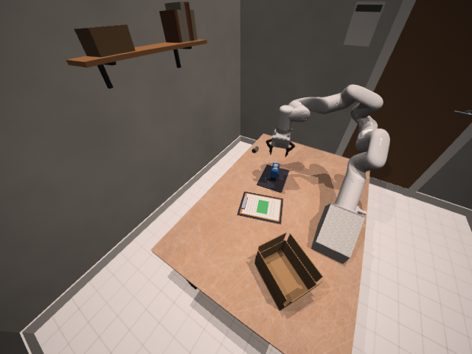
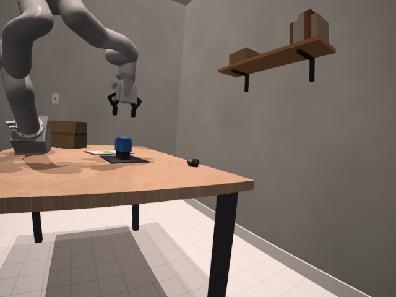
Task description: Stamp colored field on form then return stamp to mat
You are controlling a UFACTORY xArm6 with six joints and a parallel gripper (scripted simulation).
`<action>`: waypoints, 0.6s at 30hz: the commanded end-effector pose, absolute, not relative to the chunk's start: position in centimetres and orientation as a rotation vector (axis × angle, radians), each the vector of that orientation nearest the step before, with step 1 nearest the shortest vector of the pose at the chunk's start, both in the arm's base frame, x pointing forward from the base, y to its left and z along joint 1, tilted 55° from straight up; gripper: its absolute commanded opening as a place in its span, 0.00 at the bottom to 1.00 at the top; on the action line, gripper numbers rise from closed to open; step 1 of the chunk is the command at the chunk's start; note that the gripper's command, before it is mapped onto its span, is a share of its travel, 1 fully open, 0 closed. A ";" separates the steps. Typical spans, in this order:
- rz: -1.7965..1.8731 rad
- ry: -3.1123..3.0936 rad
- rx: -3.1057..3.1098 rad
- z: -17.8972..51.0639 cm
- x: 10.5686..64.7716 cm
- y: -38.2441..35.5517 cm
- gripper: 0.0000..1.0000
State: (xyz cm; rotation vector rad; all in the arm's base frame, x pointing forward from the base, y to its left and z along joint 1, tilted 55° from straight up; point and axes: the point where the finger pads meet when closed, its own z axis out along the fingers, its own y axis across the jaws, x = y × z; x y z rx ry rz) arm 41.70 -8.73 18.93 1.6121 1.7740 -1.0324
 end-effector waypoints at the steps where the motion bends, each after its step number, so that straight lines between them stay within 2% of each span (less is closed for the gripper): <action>1: -1.035 1.775 1.614 19.5 41.8 -7.9 1.00; 14: -1.137 2.012 1.422 16.8 44.6 -5.2 1.00; 18: -1.243 2.264 1.165 12.3 47.7 -1.5 1.00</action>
